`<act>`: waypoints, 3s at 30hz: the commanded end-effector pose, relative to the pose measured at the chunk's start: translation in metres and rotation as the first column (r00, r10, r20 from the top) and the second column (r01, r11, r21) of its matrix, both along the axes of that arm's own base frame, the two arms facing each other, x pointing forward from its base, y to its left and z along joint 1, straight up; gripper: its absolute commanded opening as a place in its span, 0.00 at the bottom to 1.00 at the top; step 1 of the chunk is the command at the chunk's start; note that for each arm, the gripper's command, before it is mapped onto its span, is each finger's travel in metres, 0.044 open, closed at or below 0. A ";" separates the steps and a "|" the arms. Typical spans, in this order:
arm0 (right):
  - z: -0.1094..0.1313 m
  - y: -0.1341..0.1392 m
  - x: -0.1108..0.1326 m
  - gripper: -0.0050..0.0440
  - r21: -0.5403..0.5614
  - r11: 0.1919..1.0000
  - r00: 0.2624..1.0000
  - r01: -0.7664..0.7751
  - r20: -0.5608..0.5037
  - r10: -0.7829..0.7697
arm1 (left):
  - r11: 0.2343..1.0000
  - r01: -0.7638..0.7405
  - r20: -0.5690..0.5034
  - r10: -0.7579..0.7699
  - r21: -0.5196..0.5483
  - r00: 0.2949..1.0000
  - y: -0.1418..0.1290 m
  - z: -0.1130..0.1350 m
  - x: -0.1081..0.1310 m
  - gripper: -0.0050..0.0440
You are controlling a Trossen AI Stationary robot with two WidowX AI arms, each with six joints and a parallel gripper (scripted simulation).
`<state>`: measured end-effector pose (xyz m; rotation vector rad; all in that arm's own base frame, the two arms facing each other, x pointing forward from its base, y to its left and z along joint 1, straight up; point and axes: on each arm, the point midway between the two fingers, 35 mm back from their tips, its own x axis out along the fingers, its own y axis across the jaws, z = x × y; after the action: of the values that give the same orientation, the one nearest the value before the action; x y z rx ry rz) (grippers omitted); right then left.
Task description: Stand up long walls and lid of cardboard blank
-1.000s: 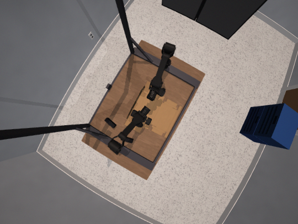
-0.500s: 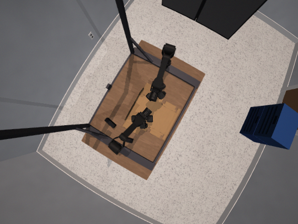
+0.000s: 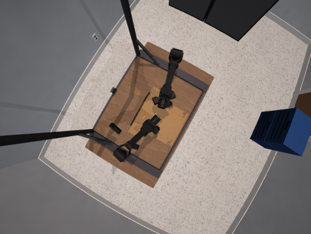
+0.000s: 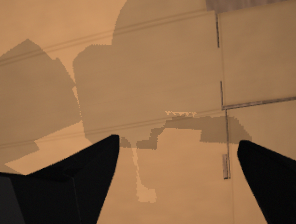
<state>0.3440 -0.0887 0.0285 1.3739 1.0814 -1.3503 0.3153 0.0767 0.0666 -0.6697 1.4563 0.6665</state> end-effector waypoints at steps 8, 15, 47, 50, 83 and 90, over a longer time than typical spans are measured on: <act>0.019 -0.014 -0.004 0.81 -0.026 0.857 0.857 -0.514 0.014 0.515 | 0.966 0.260 0.011 -0.260 0.008 0.966 0.015 0.003 0.010 0.81; 0.024 -0.022 -0.010 0.81 -0.031 0.598 0.598 -0.801 -0.004 0.801 | 0.899 0.439 0.009 -0.439 0.012 0.899 0.025 0.001 0.015 0.81; -0.002 -0.038 -0.032 0.81 -0.023 -0.231 -0.231 -0.973 0.002 0.973 | 0.650 0.760 0.028 -0.760 -0.003 0.650 0.047 -0.039 0.032 0.81; -0.004 -0.038 -0.033 0.81 -0.024 -0.231 -0.231 -0.973 0.004 0.973 | 0.650 0.760 0.029 -0.760 -0.004 0.650 0.047 -0.041 0.033 0.81; -0.010 -0.027 -0.035 0.66 -0.022 -0.232 -0.232 -0.973 0.000 0.973 | 0.650 0.760 0.029 -0.760 -0.004 0.650 0.036 -0.047 0.035 0.66; -0.011 -0.025 -0.035 0.66 -0.022 -0.231 -0.231 -0.973 -0.004 0.973 | 0.651 0.759 0.028 -0.759 -0.002 0.650 0.034 -0.048 0.036 0.66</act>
<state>0.3079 -0.1172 0.0162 0.0087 1.5593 0.0326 0.3476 0.1144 0.0163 -0.0195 1.5641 -0.0255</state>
